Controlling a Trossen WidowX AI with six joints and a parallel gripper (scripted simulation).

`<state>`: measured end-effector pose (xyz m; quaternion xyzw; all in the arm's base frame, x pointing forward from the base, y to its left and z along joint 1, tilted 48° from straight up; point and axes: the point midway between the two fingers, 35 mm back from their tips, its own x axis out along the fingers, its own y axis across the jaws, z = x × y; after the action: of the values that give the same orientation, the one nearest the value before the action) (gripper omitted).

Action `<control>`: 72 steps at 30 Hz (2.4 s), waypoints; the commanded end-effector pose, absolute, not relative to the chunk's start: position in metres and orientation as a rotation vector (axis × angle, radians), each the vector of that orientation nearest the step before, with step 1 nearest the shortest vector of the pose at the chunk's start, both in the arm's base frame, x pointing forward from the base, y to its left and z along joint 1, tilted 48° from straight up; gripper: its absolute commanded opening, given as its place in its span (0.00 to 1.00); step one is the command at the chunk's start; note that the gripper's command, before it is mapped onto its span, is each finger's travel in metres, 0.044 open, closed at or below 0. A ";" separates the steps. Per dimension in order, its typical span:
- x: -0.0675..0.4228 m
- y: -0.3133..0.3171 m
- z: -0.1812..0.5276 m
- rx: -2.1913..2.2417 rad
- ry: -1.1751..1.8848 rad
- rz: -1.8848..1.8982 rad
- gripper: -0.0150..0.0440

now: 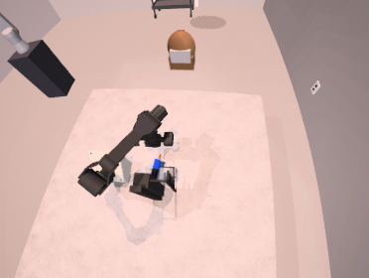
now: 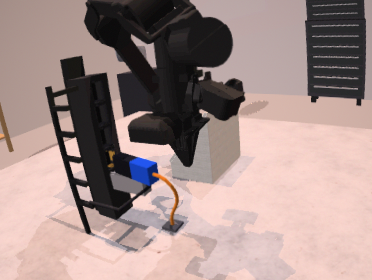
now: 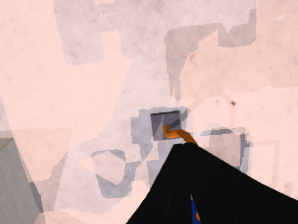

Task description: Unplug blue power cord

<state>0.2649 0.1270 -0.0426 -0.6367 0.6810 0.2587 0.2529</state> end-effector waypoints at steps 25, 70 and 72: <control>0.265 0.127 -0.043 -1.726 1.849 0.702 0.25; 0.265 0.127 -0.042 -1.730 1.850 0.703 0.53; 0.265 0.127 -0.042 -1.730 1.850 0.703 0.53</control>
<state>0.2651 0.1270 -0.0424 -0.6365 0.6809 0.2586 0.2537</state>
